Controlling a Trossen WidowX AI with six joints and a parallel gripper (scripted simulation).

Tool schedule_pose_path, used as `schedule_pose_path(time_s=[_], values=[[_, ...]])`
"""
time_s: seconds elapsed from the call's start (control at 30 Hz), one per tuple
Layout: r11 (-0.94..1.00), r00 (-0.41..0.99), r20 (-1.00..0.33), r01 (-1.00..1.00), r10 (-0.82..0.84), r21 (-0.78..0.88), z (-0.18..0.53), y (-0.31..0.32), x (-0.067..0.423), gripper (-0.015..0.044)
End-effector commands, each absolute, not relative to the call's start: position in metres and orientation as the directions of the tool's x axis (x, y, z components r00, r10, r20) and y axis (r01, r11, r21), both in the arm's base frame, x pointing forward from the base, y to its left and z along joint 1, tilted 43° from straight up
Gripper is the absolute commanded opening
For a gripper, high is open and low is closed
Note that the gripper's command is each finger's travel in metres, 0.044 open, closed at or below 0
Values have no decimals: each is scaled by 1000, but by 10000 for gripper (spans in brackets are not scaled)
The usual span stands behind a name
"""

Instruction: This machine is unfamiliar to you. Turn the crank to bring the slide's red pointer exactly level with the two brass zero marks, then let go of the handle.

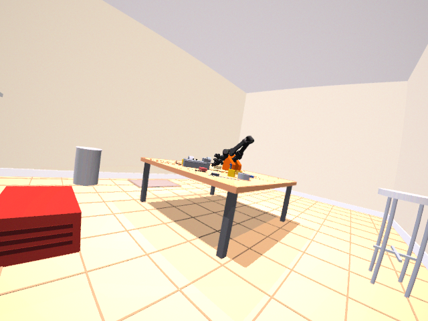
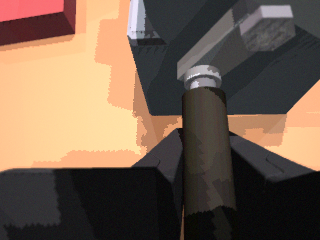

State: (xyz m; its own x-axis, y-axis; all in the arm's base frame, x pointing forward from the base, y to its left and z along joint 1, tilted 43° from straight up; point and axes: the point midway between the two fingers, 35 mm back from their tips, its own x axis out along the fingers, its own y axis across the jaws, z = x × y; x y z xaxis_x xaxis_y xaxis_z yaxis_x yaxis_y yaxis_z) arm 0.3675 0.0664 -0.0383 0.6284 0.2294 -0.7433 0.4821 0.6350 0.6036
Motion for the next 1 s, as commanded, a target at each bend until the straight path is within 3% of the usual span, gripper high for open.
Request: schedule_pose_path(time_s=[0.0,0.97], values=[[639,613,-758,495,224,589,-47,65,364,0],[639,613,-758,495,224,589,-51,62,361,0]])
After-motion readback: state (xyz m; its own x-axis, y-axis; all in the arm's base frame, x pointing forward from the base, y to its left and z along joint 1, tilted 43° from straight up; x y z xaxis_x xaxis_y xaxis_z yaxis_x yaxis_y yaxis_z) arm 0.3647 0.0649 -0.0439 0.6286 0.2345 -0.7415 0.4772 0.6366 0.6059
